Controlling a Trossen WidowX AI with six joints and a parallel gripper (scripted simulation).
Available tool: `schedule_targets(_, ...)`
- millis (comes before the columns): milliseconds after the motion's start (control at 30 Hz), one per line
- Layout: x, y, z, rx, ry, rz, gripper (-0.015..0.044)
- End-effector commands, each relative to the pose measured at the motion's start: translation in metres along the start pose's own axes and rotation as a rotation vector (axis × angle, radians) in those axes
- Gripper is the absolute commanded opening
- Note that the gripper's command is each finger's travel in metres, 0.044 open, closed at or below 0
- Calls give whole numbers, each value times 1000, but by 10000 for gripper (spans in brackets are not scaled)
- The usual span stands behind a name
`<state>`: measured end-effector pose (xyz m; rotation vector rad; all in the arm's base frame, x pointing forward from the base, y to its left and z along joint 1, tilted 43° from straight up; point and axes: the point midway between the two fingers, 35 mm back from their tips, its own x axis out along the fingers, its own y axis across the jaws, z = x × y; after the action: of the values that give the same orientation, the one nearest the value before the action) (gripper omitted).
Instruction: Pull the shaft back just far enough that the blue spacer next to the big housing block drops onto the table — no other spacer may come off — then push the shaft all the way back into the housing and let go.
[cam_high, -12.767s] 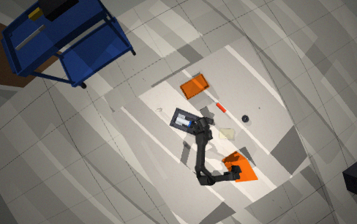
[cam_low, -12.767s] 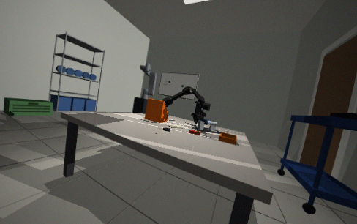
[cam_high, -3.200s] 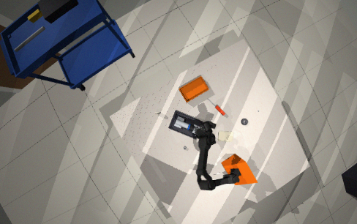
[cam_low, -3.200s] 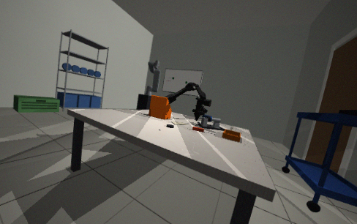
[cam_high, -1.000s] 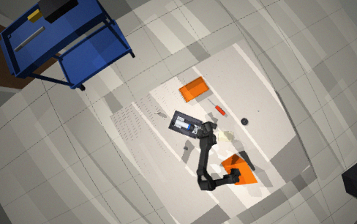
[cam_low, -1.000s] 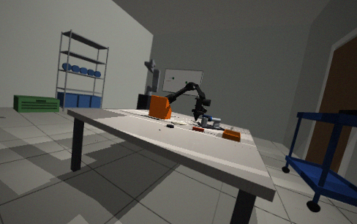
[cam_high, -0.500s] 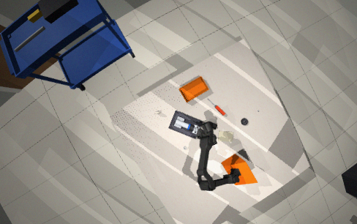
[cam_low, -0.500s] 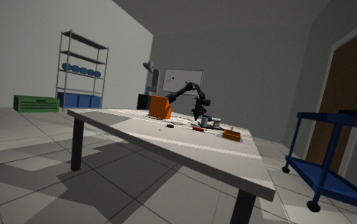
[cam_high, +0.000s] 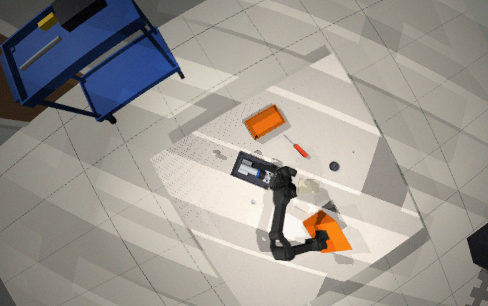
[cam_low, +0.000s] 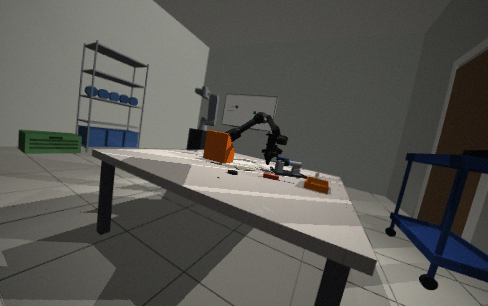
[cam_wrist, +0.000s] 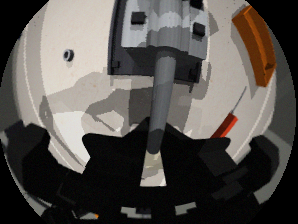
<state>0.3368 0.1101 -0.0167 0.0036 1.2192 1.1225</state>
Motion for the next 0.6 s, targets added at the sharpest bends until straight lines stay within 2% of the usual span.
schedule_targets(0, 0, -1, -1, 0, 2, -3, 0)
schedule_targets(567, 0, -1, -3, 0, 2, -3, 0)
